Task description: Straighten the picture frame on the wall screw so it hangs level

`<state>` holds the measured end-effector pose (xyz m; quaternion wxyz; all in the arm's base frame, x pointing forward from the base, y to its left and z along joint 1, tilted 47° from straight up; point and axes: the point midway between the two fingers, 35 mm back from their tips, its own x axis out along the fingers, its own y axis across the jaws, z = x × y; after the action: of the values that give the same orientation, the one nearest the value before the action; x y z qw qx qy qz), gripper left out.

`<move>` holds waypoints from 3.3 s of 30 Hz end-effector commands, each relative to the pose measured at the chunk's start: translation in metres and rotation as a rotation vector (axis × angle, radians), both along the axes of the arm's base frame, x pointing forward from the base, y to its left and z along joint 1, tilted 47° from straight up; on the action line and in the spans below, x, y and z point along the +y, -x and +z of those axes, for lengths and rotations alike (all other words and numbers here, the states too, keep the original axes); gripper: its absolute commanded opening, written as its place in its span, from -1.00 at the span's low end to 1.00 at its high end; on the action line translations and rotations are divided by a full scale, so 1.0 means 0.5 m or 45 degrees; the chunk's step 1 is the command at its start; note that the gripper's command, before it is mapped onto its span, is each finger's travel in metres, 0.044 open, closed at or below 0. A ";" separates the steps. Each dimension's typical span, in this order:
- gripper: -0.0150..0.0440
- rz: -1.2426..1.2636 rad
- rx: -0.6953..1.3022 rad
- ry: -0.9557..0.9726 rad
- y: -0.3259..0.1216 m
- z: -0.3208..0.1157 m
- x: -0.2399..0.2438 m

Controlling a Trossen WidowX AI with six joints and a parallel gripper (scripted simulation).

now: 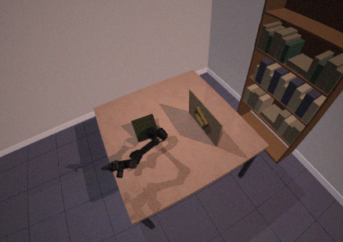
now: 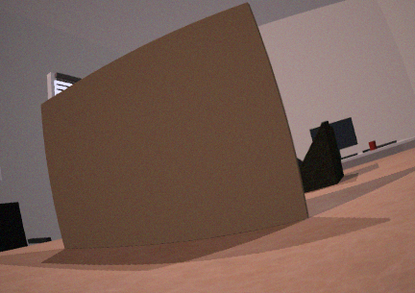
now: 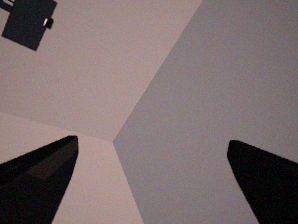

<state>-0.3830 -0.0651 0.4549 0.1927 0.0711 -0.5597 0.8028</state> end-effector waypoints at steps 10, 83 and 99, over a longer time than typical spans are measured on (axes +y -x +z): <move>0.39 0.537 -0.006 0.248 -0.134 0.002 -0.203; 0.39 1.609 -4.172 -0.023 -1.171 -0.373 0.190; 0.39 1.609 -4.172 -0.023 -1.171 -0.373 0.190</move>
<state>0.2025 0.0292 0.2698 0.8345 0.5485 0.0494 0.0177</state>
